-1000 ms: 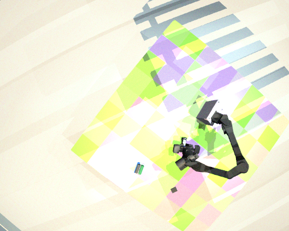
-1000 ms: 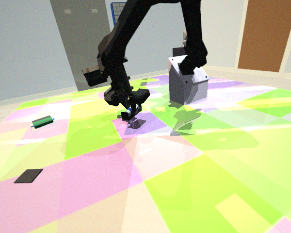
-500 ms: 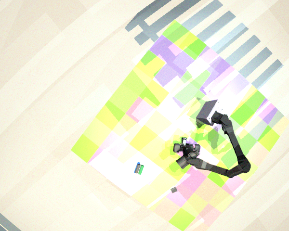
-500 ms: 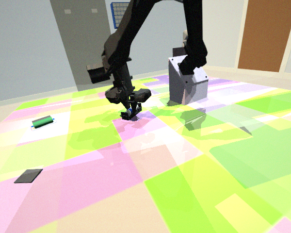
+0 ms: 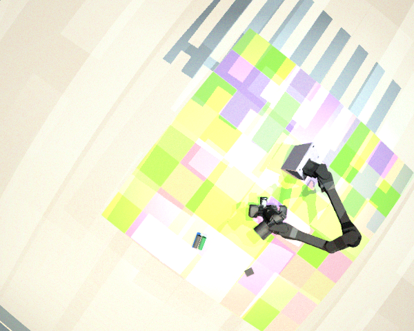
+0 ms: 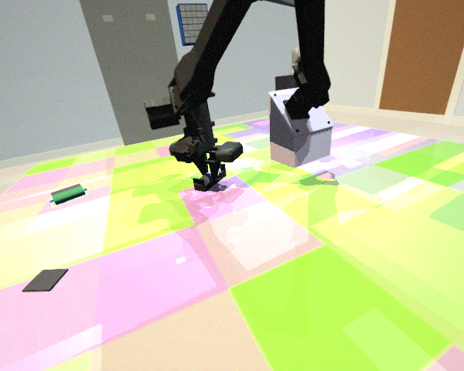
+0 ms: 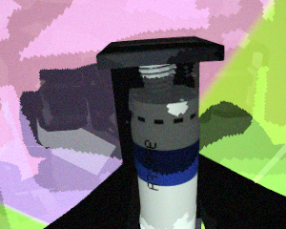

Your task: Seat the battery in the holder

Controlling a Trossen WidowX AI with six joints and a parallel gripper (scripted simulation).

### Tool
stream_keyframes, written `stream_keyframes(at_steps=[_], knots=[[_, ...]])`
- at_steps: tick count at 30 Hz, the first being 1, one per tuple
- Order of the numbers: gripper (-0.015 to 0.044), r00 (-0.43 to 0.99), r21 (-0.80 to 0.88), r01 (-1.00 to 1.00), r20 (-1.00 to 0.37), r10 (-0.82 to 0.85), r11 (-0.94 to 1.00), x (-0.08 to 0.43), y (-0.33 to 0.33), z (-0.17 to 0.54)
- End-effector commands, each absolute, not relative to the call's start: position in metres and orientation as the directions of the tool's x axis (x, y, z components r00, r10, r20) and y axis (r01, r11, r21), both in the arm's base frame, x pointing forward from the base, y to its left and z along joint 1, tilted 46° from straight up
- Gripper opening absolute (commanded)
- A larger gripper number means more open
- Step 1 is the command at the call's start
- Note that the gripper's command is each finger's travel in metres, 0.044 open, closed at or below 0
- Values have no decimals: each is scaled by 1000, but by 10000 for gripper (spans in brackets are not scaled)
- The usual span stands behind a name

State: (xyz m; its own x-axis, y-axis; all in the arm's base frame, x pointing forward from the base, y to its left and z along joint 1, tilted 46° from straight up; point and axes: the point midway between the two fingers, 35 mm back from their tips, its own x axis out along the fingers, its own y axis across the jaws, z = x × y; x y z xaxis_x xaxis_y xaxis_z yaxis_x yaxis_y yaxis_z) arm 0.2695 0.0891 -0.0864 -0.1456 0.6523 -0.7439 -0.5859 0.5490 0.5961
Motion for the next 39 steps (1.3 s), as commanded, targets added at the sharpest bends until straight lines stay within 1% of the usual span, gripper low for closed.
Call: stream_keyframes(at_steps=[1,31,35,39], knots=[[79,-128,595,-595,-735,666,541,273,92,-84],[79,-113,590,-591,-735,669,549,259,85,-91],[181,-113,590,-591,-735,669,549,259,85,-91],[181,-113,590,-591,-735,668,550,259,83,-89]])
